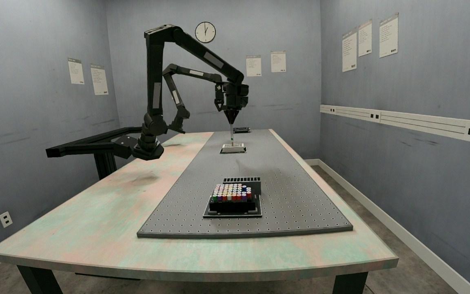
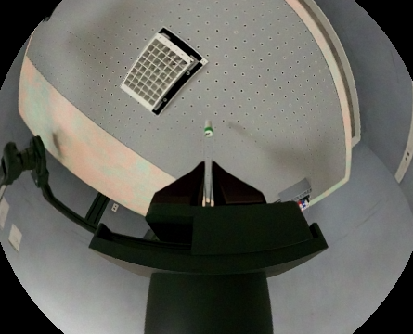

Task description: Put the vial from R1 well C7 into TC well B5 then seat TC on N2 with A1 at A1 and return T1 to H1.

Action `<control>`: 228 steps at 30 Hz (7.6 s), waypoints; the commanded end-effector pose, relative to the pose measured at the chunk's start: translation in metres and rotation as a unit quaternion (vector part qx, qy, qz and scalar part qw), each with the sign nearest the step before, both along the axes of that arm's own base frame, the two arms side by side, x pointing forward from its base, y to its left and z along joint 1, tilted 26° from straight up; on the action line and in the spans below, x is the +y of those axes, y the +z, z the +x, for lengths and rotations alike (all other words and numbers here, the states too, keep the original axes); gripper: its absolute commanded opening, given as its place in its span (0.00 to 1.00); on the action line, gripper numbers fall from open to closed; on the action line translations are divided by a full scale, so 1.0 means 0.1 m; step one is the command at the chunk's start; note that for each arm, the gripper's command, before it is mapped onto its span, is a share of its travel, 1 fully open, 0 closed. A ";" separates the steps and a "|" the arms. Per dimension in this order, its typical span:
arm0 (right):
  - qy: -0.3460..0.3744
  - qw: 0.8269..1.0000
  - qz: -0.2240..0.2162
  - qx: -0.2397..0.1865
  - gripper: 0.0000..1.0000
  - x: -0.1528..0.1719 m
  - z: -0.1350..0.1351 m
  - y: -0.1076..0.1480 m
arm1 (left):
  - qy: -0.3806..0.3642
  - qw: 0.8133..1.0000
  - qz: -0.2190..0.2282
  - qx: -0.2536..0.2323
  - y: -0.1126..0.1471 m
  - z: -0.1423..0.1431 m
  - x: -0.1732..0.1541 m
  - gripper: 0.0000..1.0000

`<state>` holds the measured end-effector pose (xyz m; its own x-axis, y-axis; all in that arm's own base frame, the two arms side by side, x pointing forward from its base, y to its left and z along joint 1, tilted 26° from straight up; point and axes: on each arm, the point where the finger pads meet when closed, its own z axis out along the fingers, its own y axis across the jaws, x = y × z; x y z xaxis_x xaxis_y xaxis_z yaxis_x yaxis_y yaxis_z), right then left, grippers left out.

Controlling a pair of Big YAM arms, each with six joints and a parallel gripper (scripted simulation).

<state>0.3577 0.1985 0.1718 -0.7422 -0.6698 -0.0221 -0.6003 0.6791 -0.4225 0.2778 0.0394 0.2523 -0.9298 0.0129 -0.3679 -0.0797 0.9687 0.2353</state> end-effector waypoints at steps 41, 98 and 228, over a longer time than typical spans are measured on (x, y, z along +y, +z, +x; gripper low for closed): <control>0.000 1.000 0.013 -0.016 0.09 0.77 0.06 0.00 | -0.007 1.000 0.001 -0.018 0.16 0.04 0.00 1.00; -0.009 1.000 0.011 -0.019 0.09 1.22 0.03 -0.12 | -0.007 1.000 0.001 -0.018 0.16 0.04 0.00 1.00; -0.005 1.000 0.000 -0.003 0.09 1.13 0.11 -0.48 | -0.007 1.000 0.001 -0.018 0.16 0.04 0.00 1.00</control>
